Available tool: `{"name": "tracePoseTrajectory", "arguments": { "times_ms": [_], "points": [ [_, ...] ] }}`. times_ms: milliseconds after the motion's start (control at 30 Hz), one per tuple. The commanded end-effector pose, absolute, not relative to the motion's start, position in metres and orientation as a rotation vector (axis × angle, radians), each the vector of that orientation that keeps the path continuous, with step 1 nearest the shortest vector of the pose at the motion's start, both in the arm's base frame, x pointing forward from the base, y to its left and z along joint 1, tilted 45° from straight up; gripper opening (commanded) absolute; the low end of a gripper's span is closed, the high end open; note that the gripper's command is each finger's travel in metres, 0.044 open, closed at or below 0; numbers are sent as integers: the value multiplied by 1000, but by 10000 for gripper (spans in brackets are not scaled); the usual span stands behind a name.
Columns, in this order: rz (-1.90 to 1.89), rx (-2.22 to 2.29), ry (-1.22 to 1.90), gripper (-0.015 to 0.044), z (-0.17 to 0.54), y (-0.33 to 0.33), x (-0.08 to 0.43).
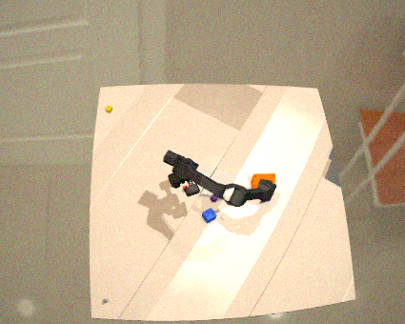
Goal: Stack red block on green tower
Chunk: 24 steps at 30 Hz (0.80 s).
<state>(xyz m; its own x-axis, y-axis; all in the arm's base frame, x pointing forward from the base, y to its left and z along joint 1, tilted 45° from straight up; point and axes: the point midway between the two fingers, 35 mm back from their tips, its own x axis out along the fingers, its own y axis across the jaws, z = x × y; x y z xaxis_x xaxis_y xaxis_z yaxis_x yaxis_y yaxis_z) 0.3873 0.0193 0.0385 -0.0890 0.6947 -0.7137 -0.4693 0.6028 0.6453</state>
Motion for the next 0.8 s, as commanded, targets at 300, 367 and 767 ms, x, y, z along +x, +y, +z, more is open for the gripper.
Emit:
{"name": "tracePoseTrajectory", "arguments": {
  "times_ms": [300, 367, 767],
  "points": [
    [987, 221, 1353, 440, 19, 41, 381],
    [987, 221, 1353, 440, 17, 43, 381],
    [988, 222, 1353, 440, 3, 56, 378]
  ]
}}
